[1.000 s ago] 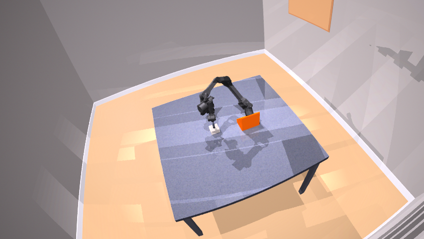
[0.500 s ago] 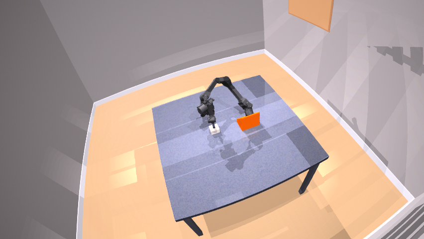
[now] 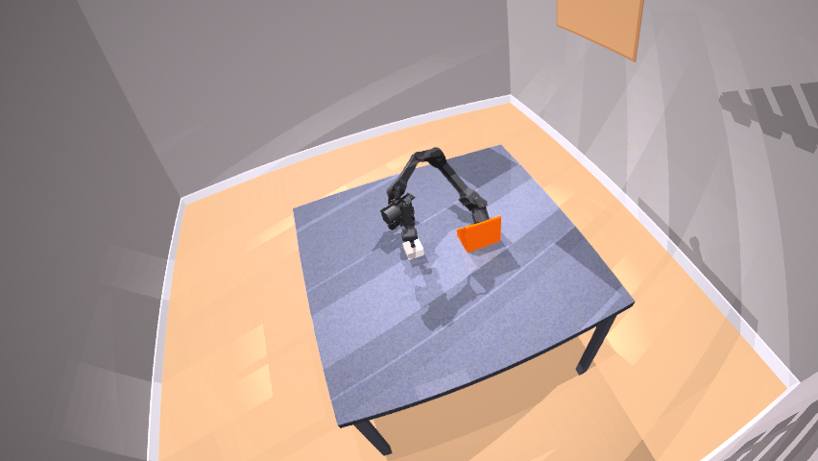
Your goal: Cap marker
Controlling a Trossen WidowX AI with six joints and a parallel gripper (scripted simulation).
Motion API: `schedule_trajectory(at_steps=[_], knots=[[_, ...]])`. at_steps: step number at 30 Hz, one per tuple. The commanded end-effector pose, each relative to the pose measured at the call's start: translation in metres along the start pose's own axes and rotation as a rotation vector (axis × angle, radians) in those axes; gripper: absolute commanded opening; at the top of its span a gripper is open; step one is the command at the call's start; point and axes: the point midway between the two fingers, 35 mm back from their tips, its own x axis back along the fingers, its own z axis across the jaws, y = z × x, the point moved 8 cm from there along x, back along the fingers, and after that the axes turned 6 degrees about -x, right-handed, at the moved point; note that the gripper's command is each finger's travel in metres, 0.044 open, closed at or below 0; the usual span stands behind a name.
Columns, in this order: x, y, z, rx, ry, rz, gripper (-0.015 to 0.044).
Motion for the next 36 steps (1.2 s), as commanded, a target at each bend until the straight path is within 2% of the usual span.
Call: schedule_trajectory(at_steps=[1, 18, 34, 36], knots=[[-0.0095, 0.0001, -0.0004, 0.003, -0.006, -0.001, 0.0], [-0.0183, -0.0004, -0.0012, 0.002, -0.008, -0.001, 0.0], [-0.0176, -0.0002, -0.001, -0.002, -0.005, 0.0, 0.042], [-0.0176, -0.0002, -0.001, -0.002, -0.005, 0.0, 0.044]])
